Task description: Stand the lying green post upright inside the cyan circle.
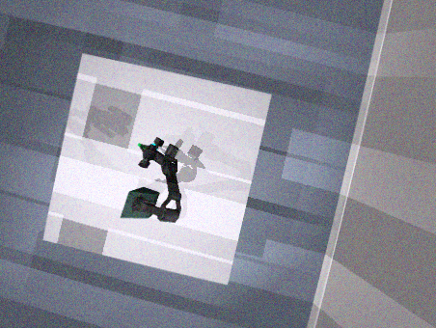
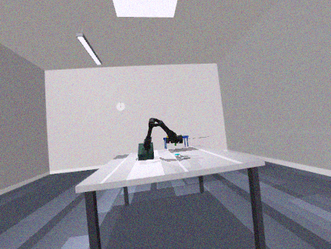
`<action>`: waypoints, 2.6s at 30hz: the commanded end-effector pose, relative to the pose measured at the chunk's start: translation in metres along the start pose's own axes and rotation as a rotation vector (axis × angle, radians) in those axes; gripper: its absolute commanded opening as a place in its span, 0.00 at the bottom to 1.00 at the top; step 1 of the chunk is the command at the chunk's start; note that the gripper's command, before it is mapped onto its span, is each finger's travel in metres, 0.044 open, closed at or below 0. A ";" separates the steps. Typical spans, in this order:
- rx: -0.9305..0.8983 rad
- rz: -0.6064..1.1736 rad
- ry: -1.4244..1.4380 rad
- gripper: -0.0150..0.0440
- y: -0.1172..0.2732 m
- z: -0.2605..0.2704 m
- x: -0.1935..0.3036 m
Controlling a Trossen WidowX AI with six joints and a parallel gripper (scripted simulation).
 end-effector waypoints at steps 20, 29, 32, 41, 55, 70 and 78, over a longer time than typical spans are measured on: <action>0.070 -0.086 0.065 0.29 0.010 0.004 0.004; 0.070 -0.086 0.065 0.29 0.010 0.004 0.004; 0.069 -0.085 0.066 0.29 0.009 0.003 0.010; 0.066 -0.080 0.066 0.29 0.001 0.004 0.050; 0.066 -0.080 0.061 0.29 -0.008 0.011 0.098; 0.062 -0.075 0.052 0.29 -0.012 0.010 0.111; 0.062 -0.075 0.052 0.65 -0.012 0.010 0.111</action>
Point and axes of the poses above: the point midway between the two fingers, 35 mm back from their tips, its own y axis back along the fingers, its own z axis across the jaws, x = y × z, the point moved 10 cm from there along y, back along the fingers, and after that the axes turned 8 degrees about y, right-handed, at the moved point
